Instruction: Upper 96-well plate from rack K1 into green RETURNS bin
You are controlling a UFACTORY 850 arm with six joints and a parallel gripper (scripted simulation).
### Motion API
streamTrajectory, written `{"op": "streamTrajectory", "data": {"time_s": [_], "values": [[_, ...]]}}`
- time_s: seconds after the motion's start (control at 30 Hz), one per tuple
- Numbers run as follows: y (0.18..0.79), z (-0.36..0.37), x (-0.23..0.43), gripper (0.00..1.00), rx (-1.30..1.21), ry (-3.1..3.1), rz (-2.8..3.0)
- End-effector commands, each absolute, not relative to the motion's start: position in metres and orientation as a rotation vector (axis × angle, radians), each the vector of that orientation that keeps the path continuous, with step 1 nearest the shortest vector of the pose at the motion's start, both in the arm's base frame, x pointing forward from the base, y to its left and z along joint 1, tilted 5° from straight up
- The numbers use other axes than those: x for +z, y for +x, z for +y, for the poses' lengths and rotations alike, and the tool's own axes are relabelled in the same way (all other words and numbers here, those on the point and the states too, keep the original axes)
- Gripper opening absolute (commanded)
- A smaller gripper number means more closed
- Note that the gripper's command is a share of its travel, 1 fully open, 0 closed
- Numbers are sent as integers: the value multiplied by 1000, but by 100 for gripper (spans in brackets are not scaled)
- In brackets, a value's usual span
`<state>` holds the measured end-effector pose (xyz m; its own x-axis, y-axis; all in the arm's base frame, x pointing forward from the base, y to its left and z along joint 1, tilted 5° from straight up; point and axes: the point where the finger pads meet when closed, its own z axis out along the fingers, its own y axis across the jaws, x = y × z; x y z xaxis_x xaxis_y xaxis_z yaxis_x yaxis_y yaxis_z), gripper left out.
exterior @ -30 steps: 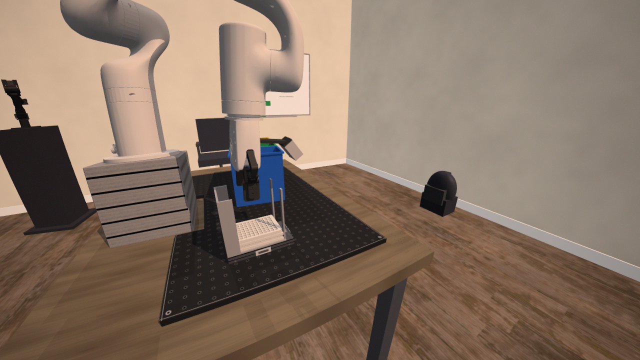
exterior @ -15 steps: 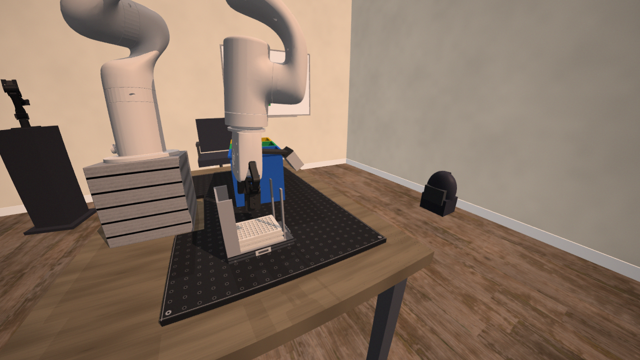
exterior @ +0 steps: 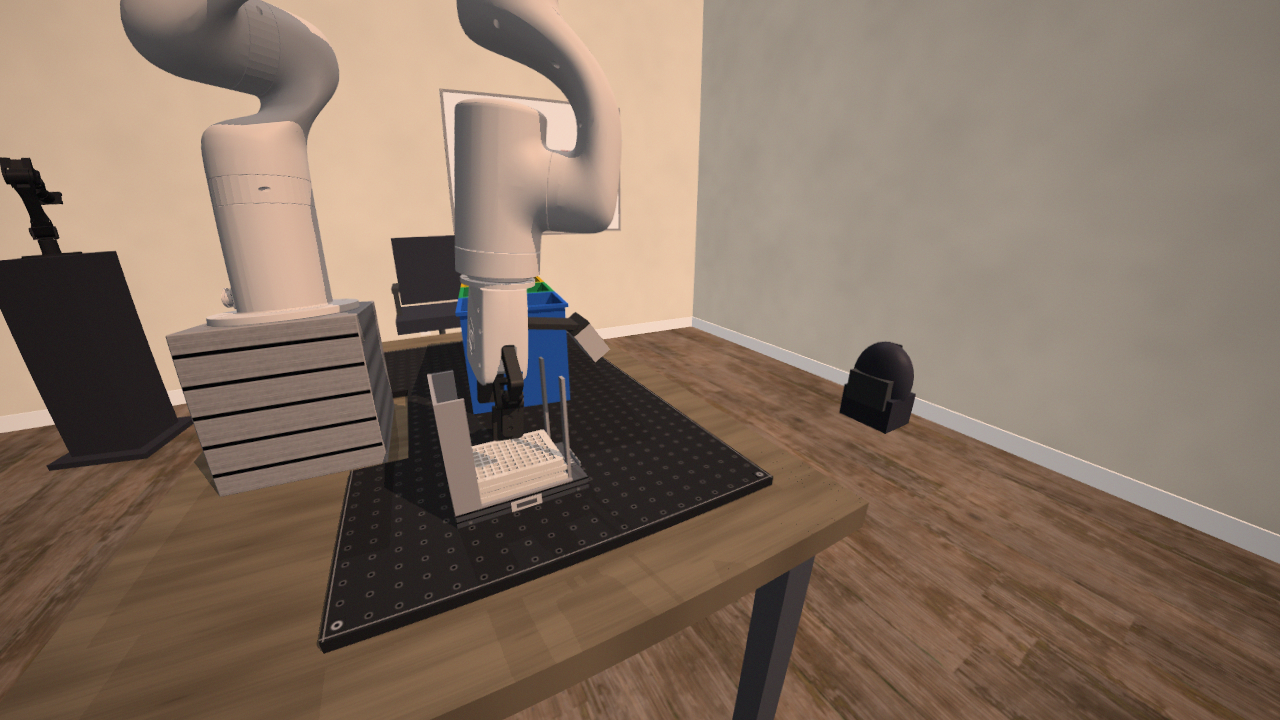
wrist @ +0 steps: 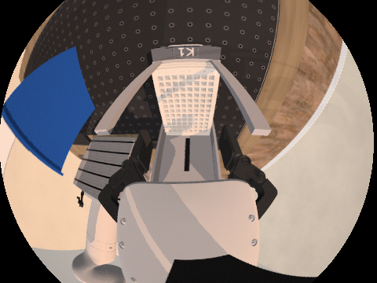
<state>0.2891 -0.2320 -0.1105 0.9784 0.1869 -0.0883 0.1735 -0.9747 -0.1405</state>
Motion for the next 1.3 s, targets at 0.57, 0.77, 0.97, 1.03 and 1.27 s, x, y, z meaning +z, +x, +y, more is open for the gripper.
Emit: {"op": "streamTrajectory", "data": {"time_s": [0.57, 0.77, 0.97, 1.03, 1.27], "values": [[289, -230, -144, 100, 5, -3047, -274], [289, -229, -146, 100, 5, -3047, -274], [289, -229, -146, 100, 5, -3047, -274], [289, -229, -146, 100, 5, -3047, -274], [289, -229, -146, 100, 5, -3047, -274]]}}
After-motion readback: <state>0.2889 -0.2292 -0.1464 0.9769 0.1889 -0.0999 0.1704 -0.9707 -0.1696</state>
